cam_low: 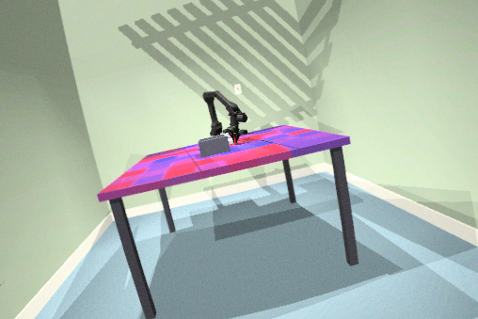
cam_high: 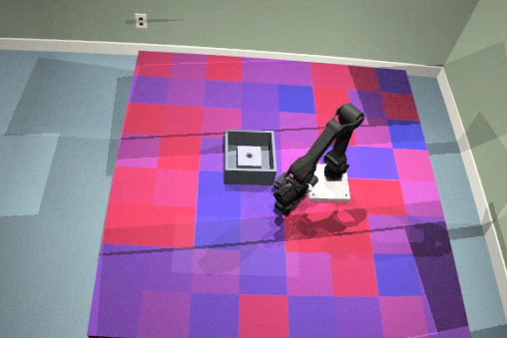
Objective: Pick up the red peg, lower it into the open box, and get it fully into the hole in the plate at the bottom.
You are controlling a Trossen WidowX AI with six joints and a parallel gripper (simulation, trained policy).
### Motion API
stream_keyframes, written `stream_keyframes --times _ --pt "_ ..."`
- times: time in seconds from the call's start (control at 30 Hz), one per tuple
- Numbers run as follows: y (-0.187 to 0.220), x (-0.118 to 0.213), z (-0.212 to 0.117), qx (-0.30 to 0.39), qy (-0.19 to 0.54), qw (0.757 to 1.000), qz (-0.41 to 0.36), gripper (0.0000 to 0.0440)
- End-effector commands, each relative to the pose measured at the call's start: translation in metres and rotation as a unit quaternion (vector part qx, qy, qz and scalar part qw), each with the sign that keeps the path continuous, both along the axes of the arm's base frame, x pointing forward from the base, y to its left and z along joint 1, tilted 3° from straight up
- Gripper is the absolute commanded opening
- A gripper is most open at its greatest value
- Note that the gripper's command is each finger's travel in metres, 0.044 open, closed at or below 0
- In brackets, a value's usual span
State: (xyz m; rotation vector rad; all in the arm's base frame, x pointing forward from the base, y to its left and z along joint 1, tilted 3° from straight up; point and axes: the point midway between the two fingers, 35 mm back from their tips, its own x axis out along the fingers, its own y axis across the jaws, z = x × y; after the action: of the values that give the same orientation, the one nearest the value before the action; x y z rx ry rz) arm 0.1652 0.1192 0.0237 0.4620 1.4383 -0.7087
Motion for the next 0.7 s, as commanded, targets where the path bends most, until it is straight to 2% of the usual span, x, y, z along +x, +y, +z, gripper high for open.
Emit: stream_keyframes --times 0.0,0.37,0.67 --pt "-0.002 0.007 0.008 -0.010 -0.012 1.000 0.004 0.0002" --pt "-0.011 0.028 0.060 -0.020 -0.067 0.997 0.016 0.0000" --pt "-0.025 0.049 0.106 -0.025 -0.116 0.993 -0.012 0.0000"
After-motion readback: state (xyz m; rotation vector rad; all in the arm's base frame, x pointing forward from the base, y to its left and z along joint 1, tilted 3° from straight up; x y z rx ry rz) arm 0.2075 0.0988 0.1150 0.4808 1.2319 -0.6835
